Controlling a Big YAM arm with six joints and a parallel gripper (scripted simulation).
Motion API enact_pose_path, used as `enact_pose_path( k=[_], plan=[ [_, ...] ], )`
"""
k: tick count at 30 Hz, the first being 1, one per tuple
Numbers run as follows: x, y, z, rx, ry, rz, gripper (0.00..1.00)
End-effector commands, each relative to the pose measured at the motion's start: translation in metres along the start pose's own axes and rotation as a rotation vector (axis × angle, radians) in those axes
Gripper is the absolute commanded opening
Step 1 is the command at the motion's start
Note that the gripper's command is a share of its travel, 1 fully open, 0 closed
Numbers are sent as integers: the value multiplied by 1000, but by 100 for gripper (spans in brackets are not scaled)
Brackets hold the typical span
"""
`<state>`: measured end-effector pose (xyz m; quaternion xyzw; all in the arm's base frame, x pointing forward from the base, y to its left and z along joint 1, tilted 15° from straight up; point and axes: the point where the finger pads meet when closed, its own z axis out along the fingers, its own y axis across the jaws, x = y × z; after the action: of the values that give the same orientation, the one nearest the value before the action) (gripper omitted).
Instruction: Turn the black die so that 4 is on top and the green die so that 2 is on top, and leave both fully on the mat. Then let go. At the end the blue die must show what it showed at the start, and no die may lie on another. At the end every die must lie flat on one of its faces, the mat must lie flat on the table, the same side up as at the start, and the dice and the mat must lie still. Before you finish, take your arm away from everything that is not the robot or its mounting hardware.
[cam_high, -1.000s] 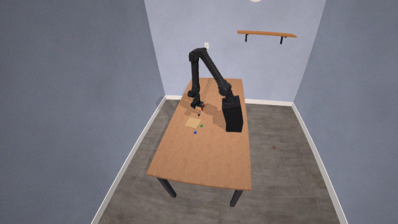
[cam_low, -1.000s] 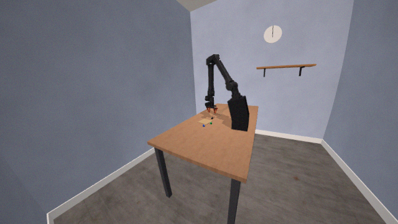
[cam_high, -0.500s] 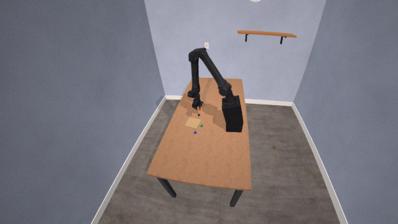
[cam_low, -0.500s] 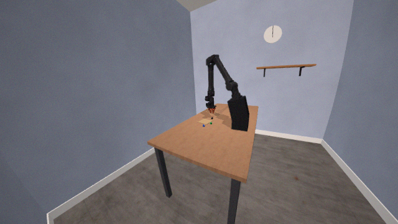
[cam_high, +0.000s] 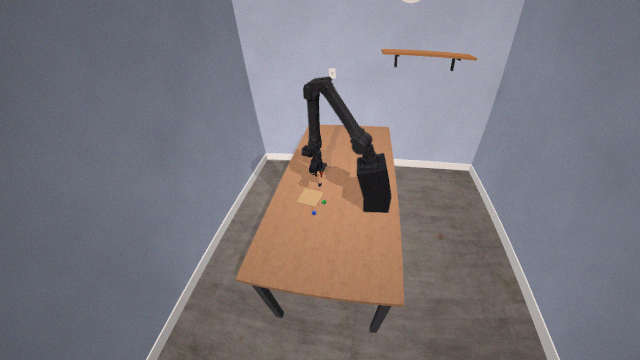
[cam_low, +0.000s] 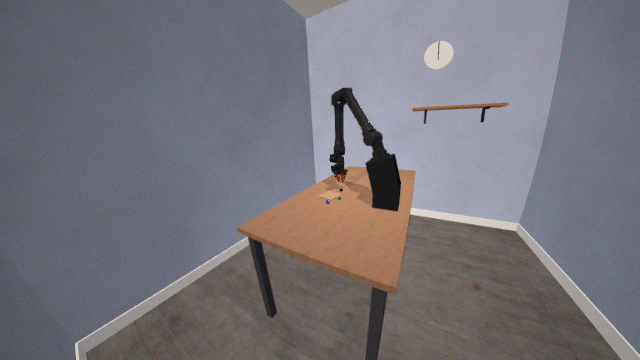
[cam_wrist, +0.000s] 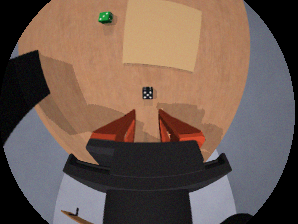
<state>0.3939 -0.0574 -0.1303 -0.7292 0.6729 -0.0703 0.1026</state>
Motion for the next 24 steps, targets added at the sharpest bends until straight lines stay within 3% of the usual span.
enact_pose_path(
  k=[1, 14, 24],
  plan=[
    [0, -13, -6, 34, 2, -17, 33],
    [0, -13, -6, 33, 2, -17, 33],
    [-1, -10, 5, 21, -2, -17, 33]
  ],
)
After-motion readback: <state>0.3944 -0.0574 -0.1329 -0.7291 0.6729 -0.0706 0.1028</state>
